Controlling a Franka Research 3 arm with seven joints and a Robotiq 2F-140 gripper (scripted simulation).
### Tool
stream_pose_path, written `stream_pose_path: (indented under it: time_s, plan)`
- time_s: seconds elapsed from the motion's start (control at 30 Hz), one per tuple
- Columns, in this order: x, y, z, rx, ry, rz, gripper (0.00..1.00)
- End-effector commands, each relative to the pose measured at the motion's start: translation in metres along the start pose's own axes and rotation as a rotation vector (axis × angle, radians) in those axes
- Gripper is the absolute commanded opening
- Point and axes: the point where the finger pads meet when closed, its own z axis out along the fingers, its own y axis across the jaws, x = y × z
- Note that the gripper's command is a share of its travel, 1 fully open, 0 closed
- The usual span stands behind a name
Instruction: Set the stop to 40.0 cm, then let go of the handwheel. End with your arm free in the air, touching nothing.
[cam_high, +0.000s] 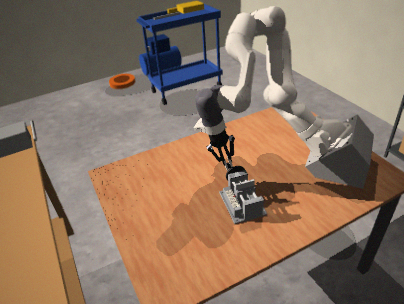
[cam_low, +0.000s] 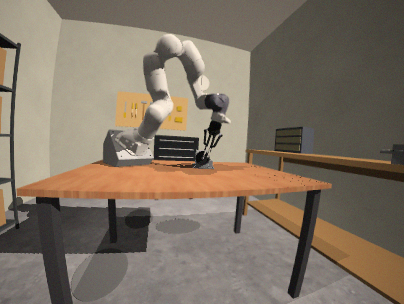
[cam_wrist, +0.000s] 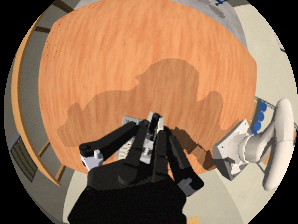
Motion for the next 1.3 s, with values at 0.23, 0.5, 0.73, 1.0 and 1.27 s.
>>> stream_pose_path:
  time_s: [0.23,0.5,0.73,1.0,1.27]
  plan:
    - [0.000,0.023,0.000,-0.016,0.000,-0.003,0.04]
    - [0.000,0.034,0.004,-0.016,0.000,-0.003,0.04]
    - [0.000,0.044,0.013,-0.016,0.000,-0.003,0.04]
    - [0.000,0.050,0.026,-0.016,0.000,-0.003,0.04]
    - [0.000,0.048,0.047,-0.016,0.000,-0.003,0.04]
